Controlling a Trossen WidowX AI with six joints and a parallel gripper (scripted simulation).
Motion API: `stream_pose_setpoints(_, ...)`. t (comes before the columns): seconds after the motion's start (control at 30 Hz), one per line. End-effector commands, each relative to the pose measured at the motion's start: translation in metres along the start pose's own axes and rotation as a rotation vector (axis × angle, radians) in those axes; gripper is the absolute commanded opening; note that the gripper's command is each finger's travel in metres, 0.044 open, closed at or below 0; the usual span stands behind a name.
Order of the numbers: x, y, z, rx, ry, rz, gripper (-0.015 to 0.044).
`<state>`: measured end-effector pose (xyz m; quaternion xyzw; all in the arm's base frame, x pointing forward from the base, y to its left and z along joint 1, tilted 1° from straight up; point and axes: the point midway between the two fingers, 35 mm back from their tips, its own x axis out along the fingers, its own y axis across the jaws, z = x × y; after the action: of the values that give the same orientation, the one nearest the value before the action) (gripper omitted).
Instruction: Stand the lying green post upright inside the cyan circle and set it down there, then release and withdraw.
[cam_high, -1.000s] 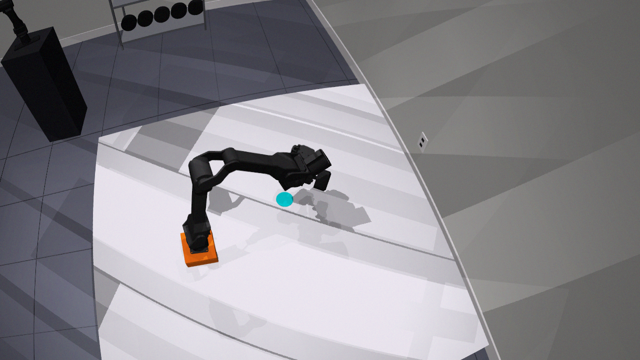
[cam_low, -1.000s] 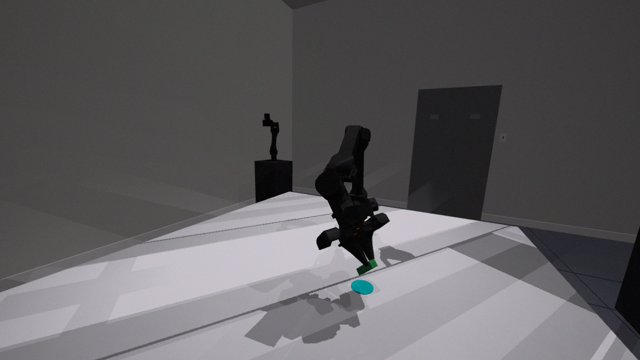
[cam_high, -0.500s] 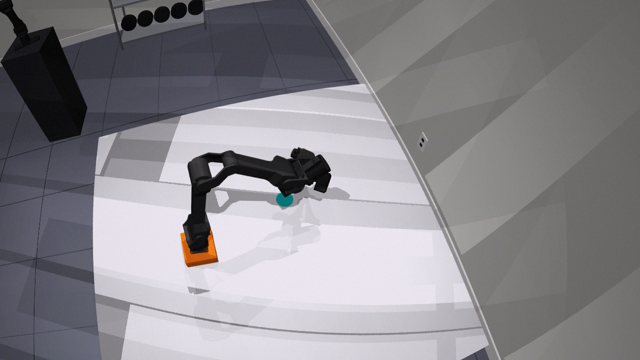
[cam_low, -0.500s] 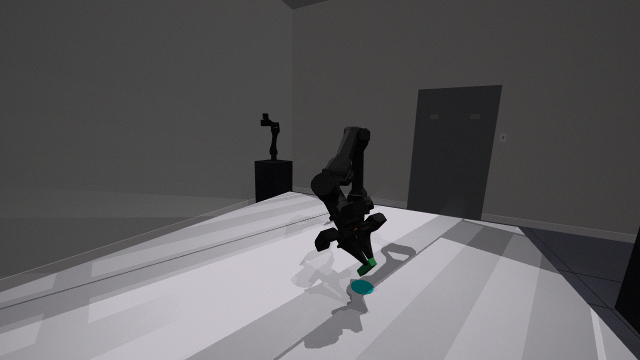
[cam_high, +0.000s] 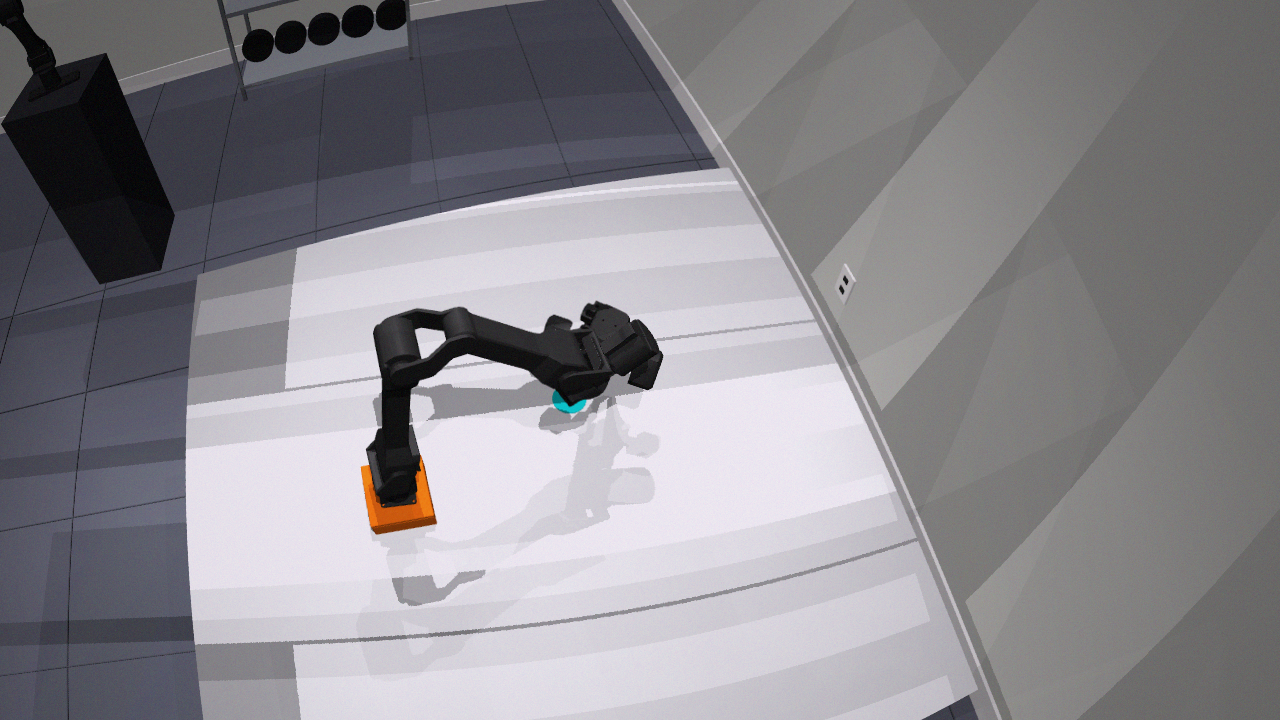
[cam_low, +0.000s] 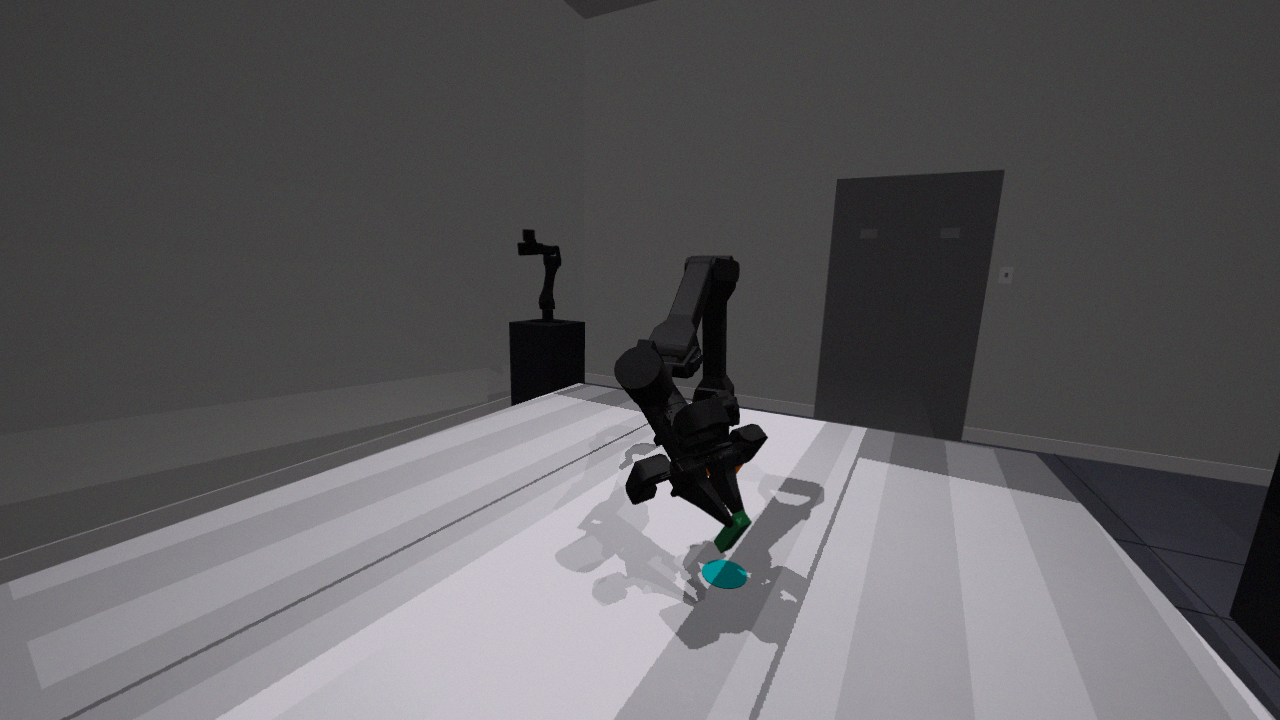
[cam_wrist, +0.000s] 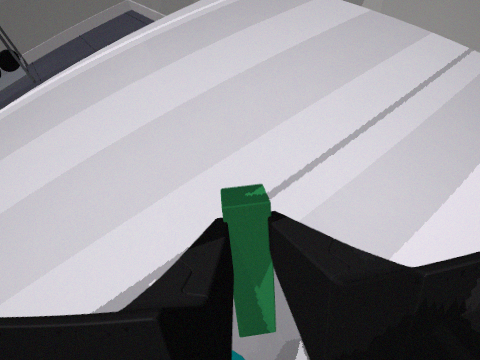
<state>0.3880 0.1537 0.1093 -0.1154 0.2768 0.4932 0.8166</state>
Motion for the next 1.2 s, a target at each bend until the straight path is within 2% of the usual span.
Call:
stream_pose_setpoints(0.0, -0.002, 0.000, 0.000, 0.003, -0.024, 0.004, 0.0023)
stream_pose_setpoints(1.17, -0.020, 0.004, -0.003, -0.022, -0.227, 0.034, 0.0023)
